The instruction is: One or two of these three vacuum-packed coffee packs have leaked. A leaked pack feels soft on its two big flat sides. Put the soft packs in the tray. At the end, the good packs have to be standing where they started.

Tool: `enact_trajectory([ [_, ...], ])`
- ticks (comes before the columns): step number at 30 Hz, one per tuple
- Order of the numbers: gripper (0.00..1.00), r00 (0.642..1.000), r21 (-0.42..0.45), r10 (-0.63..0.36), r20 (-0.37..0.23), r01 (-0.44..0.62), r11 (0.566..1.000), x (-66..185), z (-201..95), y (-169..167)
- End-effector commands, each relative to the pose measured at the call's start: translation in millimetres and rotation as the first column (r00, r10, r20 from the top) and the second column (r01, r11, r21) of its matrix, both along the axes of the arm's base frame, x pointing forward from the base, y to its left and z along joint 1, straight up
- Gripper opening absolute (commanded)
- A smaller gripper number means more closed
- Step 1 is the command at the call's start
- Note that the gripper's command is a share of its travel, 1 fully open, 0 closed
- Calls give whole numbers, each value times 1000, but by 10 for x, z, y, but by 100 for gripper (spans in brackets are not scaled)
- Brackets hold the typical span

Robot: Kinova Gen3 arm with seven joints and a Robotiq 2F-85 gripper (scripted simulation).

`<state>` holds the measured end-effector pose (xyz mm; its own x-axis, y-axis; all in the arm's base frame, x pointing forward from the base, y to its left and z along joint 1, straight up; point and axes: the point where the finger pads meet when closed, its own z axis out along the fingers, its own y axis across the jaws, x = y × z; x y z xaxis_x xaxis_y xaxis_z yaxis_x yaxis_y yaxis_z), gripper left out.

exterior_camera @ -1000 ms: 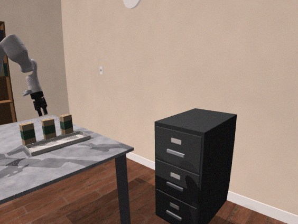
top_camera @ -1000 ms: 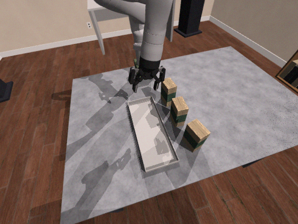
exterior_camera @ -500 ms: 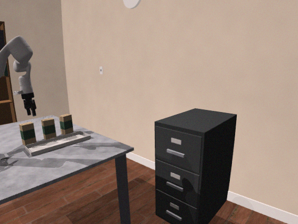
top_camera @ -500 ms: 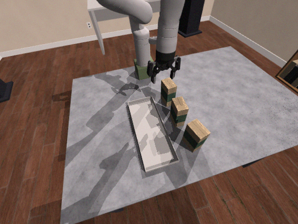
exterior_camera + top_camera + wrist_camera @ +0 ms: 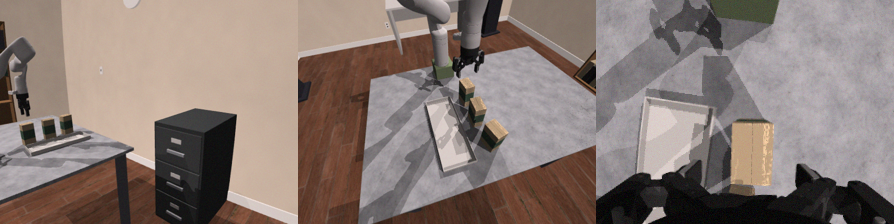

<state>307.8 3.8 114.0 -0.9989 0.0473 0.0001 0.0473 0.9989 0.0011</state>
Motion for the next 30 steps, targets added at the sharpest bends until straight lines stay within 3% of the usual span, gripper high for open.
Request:
enact_trajectory([
  [1, 100, 1000, 2, 6, 0, -6, 1000, -9, 3, 29],
  [18, 100, 1000, 3, 6, -1, -6, 1000, -14, 4, 37],
  [19, 85, 1000, 3, 6, -1, -6, 1000, -14, 4, 37],
  [30, 85, 1000, 3, 6, -1, -6, 1000, -14, 4, 37],
])
